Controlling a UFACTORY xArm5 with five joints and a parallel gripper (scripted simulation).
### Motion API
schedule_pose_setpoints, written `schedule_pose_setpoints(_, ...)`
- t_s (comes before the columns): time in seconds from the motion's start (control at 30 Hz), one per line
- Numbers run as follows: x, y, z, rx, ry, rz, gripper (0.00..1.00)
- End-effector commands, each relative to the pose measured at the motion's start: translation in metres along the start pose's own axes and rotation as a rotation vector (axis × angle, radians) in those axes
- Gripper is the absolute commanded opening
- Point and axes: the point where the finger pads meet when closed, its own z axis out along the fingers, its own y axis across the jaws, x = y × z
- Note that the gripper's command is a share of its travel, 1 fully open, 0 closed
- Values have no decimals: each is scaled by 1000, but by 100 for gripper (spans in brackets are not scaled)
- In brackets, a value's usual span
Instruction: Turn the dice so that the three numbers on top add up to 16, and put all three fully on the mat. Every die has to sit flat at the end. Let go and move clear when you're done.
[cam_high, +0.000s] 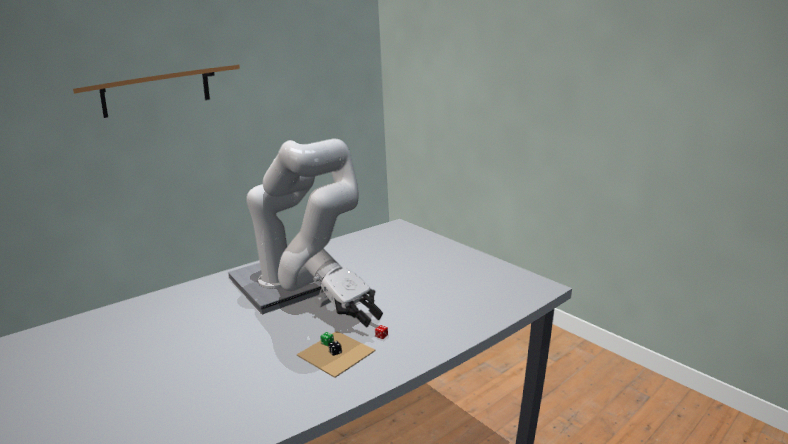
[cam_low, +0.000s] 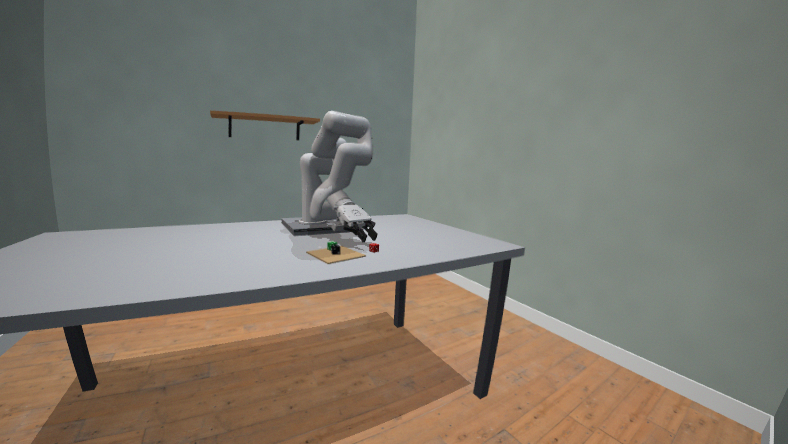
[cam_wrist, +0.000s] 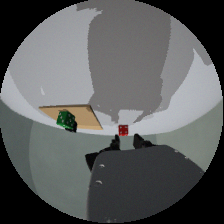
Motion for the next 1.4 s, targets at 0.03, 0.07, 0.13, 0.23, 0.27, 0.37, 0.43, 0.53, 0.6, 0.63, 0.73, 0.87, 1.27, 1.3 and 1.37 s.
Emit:
schedule_pose_setpoints(0.03,-1,0,-1,0,-2,0,42)
schedule_pose_setpoints(0.07,-2,0,-2,0,-2,0,42)
schedule_pose_setpoints(0.13,-5,0,-3,0,-2,0,42)
schedule_pose_setpoints(0.23,-13,0,-7,0,-2,0,42)
schedule_pose_setpoints(0.27,-16,0,-9,0,-2,0,42)
schedule_pose_setpoints(0.37,-29,0,-16,1,-2,0,42)
schedule_pose_setpoints(0.43,-37,0,-20,1,-2,0,42)
schedule_pose_setpoints(0.53,-40,0,-22,1,-2,0,42)
schedule_pose_setpoints(0.6,-46,0,-25,1,-2,0,42)
schedule_pose_setpoints(0.63,-49,0,-27,1,-2,0,42)
schedule_pose_setpoints(0.73,-53,0,-29,1,-2,0,42)
schedule_pose_setpoints(0.87,-54,0,-29,1,-2,0,42)
schedule_pose_setpoints(1.27,-56,0,-26,2,71,0,42)
schedule_pose_setpoints(1.3,-57,0,-25,2,90,0,42)
schedule_pose_setpoints(1.37,-58,0,-25,2,133,0,42)
